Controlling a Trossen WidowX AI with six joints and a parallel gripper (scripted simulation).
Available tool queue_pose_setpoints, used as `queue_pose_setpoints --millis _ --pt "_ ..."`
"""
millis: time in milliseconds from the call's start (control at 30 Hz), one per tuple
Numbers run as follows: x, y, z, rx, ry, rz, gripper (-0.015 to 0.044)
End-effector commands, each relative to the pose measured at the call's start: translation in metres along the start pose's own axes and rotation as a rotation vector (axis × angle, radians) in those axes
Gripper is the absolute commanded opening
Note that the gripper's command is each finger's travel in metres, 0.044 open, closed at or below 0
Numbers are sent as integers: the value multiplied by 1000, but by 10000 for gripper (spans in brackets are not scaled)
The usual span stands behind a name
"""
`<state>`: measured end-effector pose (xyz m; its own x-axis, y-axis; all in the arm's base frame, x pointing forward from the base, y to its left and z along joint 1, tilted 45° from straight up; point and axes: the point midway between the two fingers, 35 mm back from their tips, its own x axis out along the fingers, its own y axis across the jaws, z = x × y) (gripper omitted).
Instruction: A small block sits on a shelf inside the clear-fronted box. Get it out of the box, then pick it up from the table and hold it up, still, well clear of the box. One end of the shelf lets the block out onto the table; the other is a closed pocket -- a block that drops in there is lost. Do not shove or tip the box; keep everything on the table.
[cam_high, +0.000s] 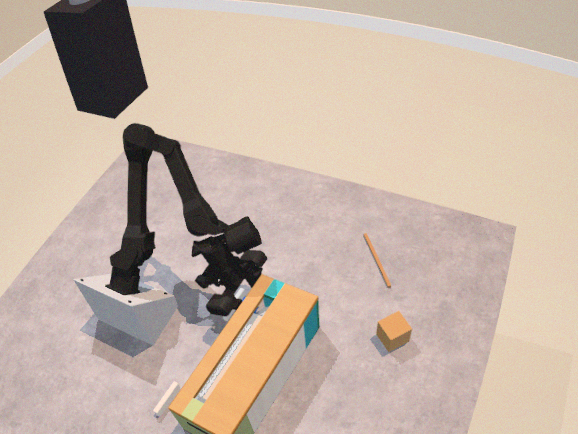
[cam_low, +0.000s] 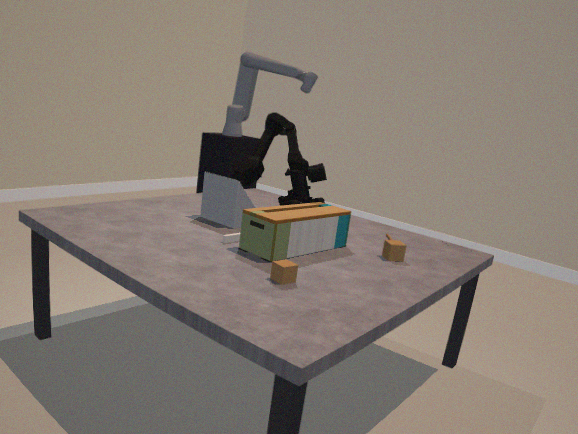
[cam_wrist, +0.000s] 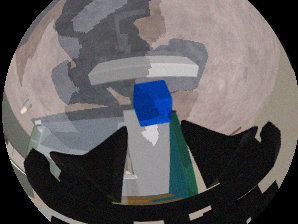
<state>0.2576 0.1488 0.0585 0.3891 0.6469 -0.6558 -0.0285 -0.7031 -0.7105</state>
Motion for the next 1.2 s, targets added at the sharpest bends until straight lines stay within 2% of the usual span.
queue_pose_setpoints --millis 0,433,667,767,867,1167 --pt "6 2 5 6 -3 6 285" --pt "22 1 14 8 -2 1 285" --pt "22 1 14 8 -2 1 101" --pt "22 1 14 8 -2 1 81" --pt "17 4 10 53 14 7 3" --pt "-10 3 -5 27 5 8 0"
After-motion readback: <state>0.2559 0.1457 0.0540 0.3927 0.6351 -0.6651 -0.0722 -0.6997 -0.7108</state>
